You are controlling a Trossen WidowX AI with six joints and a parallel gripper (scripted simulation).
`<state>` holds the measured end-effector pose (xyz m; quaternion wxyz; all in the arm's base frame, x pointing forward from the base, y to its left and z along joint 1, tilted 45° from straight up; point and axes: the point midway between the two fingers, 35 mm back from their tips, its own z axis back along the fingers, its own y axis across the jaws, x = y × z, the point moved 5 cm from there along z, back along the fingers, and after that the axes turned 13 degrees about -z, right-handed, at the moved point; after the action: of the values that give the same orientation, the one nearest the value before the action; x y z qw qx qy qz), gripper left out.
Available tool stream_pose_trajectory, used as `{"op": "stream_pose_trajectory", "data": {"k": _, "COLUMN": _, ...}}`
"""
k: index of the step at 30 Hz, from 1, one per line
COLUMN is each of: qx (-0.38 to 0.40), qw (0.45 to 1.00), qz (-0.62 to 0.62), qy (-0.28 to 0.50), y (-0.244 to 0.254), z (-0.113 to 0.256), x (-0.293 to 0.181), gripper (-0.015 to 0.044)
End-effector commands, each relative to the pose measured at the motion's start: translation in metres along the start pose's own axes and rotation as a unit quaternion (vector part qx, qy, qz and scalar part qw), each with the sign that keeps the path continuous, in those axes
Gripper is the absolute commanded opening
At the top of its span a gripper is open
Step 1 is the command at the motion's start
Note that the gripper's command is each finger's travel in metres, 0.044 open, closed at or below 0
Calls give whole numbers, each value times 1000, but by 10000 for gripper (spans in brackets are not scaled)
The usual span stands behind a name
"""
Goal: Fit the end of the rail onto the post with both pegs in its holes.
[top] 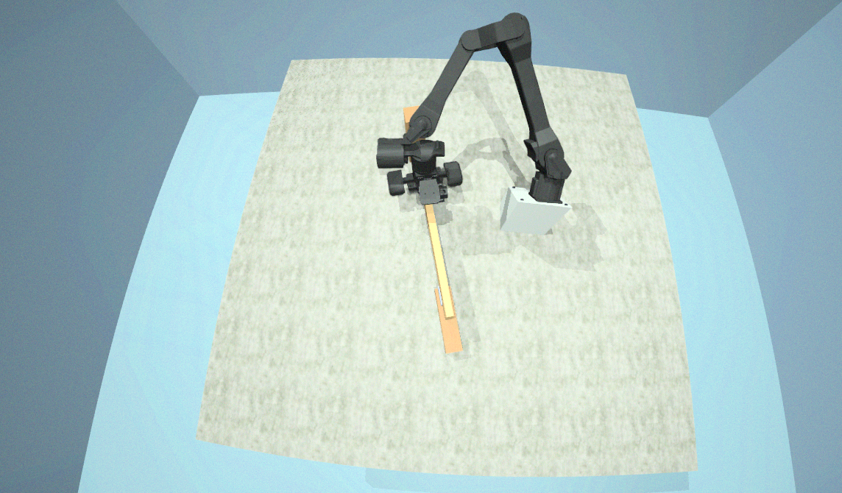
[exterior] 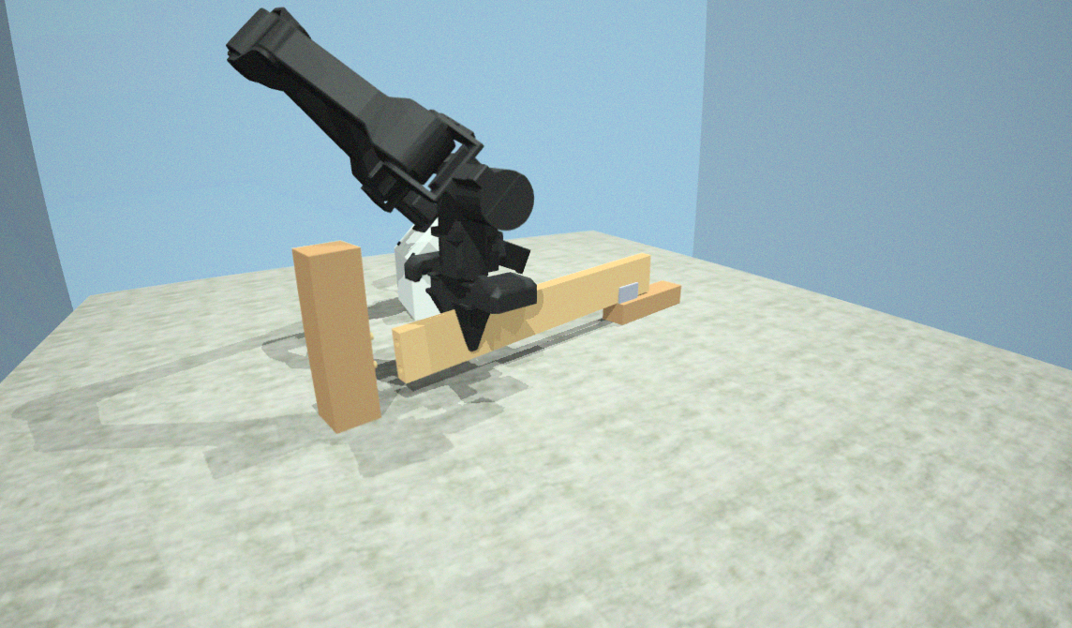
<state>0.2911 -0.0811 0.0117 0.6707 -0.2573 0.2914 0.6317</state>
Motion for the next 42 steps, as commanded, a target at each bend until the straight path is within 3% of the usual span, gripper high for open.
{"op": "stream_pose_trajectory", "data": {"k": 1, "qx": -4, "qw": 1000, "qz": 0, "qy": -6, "y": -2, "z": 5, "x": 2, "gripper": 0}}
{"op": "stream_pose_trajectory", "data": {"k": 42, "qx": -5, "qw": 1000, "qz": 0, "qy": -6, "y": -2, "z": 12, "x": 2, "gripper": 0}}
